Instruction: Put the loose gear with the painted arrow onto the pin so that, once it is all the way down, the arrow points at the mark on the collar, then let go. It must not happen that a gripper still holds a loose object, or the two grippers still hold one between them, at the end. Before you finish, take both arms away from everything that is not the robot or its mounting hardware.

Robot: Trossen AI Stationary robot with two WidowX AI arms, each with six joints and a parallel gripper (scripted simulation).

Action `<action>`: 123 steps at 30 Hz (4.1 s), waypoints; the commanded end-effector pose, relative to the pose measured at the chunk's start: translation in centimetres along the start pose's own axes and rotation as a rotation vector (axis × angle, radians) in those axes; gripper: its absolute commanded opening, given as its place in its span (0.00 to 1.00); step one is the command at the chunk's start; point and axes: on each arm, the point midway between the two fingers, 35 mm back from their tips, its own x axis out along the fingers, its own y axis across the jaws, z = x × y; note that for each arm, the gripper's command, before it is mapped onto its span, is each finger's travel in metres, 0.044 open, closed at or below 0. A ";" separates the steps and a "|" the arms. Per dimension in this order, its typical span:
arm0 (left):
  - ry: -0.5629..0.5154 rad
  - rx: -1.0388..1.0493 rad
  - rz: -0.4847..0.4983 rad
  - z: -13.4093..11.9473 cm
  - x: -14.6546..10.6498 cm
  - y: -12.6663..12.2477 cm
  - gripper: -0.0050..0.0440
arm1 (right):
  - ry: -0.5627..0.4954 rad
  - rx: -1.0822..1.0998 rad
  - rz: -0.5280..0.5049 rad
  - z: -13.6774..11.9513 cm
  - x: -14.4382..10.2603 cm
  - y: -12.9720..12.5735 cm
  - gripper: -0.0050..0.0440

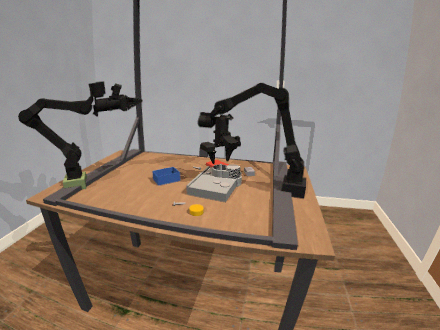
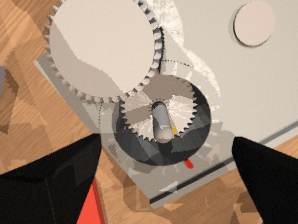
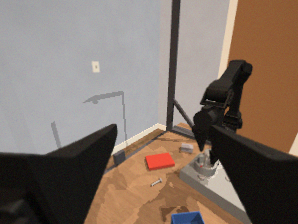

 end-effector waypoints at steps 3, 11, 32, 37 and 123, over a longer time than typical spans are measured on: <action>0.021 -0.005 -0.015 -0.3 -0.7 -0.2 0.86 | -0.020 0.000 0.000 0.8 -0.1 0.0 0.92; 0.021 -0.005 -0.015 -0.3 -0.7 -0.2 0.86 | -0.020 0.000 0.000 0.8 -0.1 0.0 0.92; 0.034 -0.005 -0.025 -0.4 -6.3 -0.3 0.86 | -0.020 0.000 0.000 0.8 -0.1 0.0 0.92; 0.031 -0.005 -0.022 -0.3 -8.2 -0.2 0.86 | -0.020 0.000 0.000 0.8 -0.1 0.0 0.92; -0.449 1.820 -1.847 0.6 -24.6 1.7 0.86 | -0.020 0.000 0.000 0.8 -0.1 0.0 0.92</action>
